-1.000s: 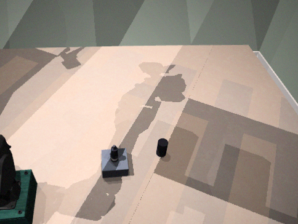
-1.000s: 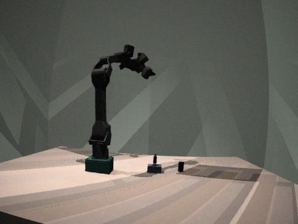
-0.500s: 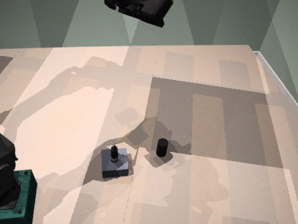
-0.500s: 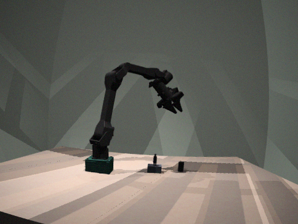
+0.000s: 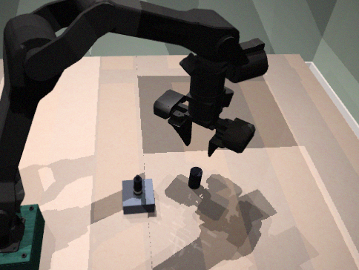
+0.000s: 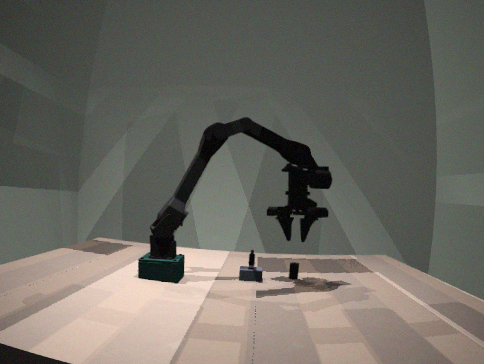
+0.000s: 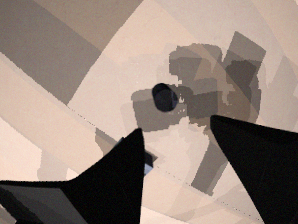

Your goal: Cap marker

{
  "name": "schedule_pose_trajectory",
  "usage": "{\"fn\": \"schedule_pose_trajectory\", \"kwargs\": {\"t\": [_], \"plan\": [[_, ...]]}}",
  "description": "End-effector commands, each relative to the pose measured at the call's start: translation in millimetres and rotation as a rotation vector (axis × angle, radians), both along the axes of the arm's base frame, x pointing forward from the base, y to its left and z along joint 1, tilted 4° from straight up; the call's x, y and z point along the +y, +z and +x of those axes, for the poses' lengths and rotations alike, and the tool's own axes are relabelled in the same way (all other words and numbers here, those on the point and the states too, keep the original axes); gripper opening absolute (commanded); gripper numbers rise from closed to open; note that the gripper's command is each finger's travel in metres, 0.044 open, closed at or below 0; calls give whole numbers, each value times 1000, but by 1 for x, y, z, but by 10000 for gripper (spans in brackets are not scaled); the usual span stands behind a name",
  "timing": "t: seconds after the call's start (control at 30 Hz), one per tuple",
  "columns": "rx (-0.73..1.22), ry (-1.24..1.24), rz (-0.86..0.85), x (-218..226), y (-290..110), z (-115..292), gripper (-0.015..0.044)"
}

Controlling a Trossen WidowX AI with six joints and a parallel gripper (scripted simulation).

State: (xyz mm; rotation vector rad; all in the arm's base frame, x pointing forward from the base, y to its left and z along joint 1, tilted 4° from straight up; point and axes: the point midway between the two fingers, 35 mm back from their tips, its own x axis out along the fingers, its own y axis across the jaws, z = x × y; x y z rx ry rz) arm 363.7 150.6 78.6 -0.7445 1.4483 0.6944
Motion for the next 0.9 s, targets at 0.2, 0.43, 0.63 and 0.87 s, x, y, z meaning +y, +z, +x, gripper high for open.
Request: {"fn": "schedule_pose_trajectory", "kwargs": {"t": [0.2,0.43,0.63,0.87], "plan": [[39,33,14,-2,-35,1,238],[39,33,14,-3,-48,1,238],[39,33,13,-3,-57,1,238],[39,33,13,-3,-69,1,238]]}}
